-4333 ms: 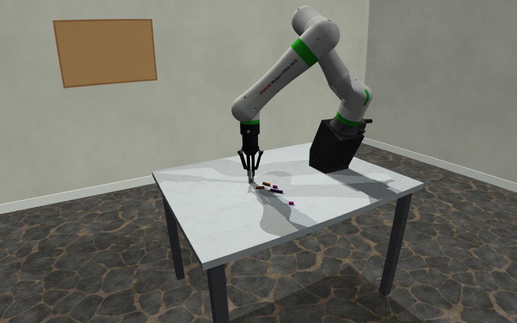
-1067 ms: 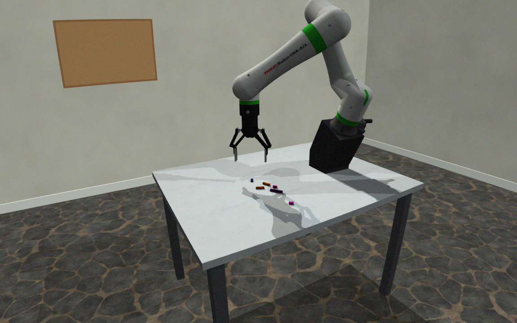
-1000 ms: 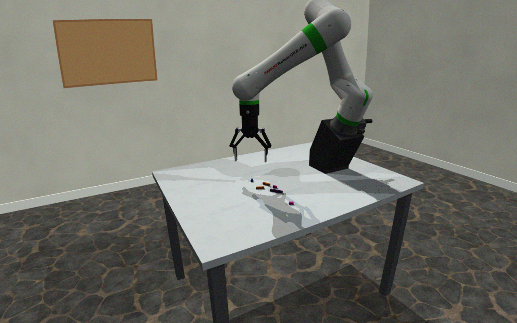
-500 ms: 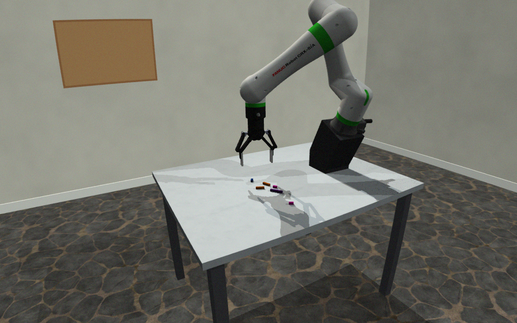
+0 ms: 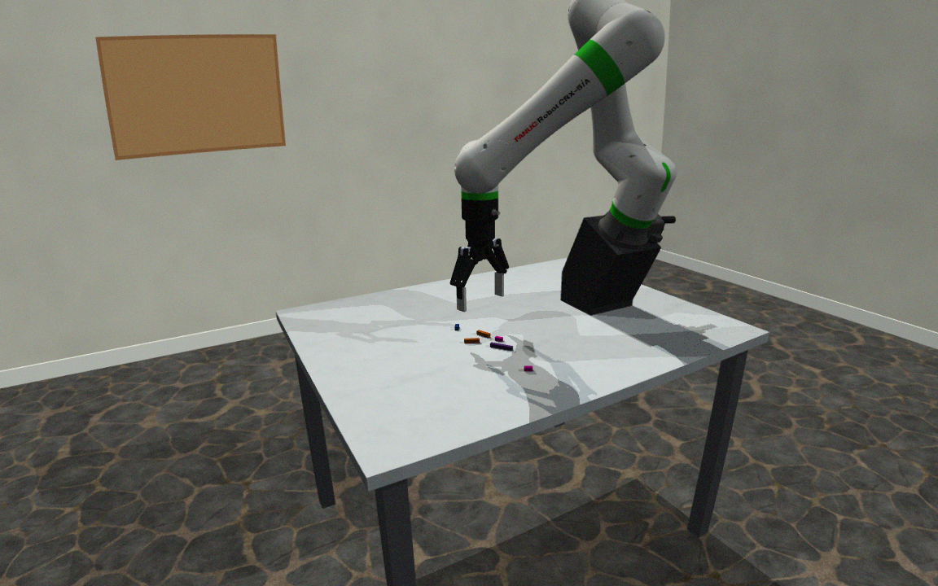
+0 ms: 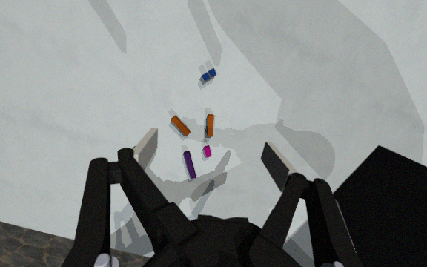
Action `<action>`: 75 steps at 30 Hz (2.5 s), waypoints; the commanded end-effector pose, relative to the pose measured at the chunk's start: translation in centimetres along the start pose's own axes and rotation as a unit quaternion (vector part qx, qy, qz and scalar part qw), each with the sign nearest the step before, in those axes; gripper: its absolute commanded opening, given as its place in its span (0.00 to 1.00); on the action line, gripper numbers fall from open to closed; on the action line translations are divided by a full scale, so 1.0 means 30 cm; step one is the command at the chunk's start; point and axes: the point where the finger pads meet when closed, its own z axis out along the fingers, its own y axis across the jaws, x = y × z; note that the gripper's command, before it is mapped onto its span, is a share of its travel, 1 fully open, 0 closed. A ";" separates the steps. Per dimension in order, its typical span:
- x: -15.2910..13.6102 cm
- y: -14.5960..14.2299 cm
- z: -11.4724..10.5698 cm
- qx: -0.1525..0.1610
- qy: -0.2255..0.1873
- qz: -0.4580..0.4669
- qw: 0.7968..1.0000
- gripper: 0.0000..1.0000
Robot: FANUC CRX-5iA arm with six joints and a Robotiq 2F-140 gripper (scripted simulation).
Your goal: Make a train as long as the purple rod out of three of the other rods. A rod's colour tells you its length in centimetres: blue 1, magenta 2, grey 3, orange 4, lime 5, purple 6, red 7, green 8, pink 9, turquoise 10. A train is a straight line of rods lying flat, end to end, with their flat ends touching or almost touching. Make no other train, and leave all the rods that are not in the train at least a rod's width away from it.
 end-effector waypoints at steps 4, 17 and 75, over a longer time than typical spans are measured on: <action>-0.017 0.008 0.004 0.006 -0.002 -0.039 0.999 0.15; -0.017 0.008 0.004 0.006 -0.002 -0.039 0.999 0.15; -0.017 0.007 0.115 0.006 -0.002 -0.039 0.999 0.15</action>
